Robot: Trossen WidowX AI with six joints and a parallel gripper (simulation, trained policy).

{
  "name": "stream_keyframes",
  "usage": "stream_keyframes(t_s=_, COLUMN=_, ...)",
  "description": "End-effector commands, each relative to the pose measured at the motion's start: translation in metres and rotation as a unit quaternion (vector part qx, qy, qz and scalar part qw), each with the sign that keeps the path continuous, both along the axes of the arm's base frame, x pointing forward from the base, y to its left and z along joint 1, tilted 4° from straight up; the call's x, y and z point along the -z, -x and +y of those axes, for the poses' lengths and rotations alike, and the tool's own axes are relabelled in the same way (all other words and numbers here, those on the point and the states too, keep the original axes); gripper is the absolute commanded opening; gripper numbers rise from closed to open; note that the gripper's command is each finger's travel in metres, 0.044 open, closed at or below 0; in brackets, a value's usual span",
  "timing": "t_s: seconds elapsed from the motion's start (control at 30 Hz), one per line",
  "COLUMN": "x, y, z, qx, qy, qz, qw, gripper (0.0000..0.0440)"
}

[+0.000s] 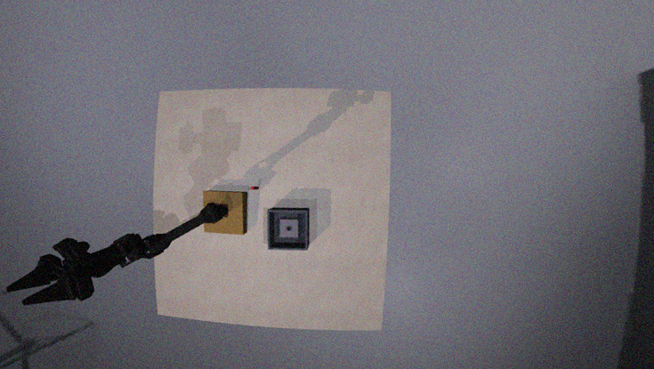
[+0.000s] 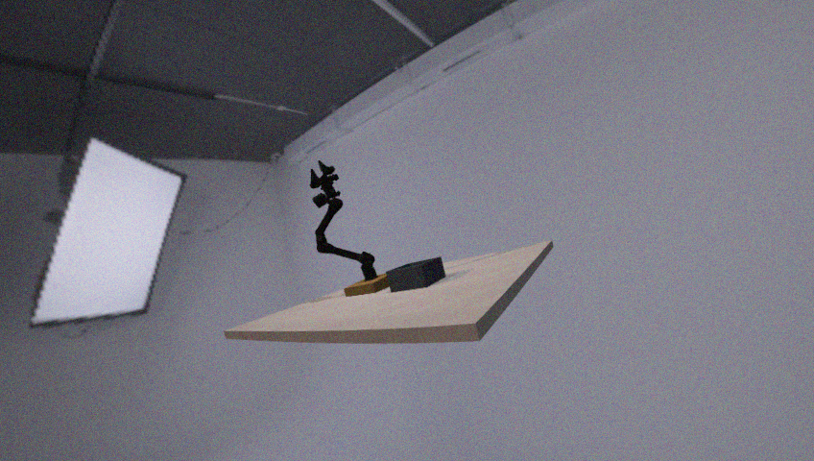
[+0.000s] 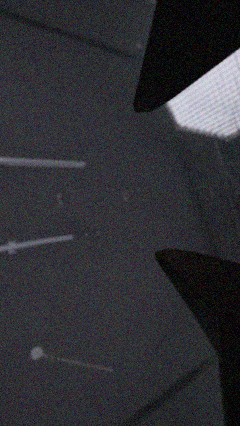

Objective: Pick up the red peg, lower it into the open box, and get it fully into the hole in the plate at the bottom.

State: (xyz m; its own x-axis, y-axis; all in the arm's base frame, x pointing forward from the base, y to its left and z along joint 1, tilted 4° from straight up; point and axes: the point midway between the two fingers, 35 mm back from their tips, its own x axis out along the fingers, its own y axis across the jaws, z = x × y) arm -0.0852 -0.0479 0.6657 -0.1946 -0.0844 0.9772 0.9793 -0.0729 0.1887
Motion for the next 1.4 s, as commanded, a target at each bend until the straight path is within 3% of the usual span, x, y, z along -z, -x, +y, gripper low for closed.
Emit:
stream_keyframes(t_s=0.0, x=0.000, y=-0.005, z=0.002, qx=-0.015, qy=0.004, qz=0.008, qw=1.000, gripper=0.0417)
stream_keyframes(t_s=0.07, x=0.000, y=-0.015, z=0.007, qx=-0.042, qy=0.015, qz=0.026, qw=0.999, gripper=0.0440)
stream_keyframes(t_s=0.3, x=0.001, y=-0.057, z=0.028, qx=-0.134, qy=0.048, qz=0.097, qw=0.985, gripper=0.0440)
stream_keyframes(t_s=0.63, x=0.014, y=-0.122, z=0.057, qx=-0.255, qy=0.062, qz=0.211, qw=0.942, gripper=0.0440)
stream_keyframes(t_s=0.97, x=0.042, y=-0.188, z=0.080, qx=-0.364, qy=0.041, qz=0.325, qw=0.872, gripper=0.0440)
stream_keyframes(t_s=1.37, x=0.095, y=-0.263, z=0.097, qx=-0.461, qy=-0.042, qz=0.449, qw=0.764, gripper=0.0440)
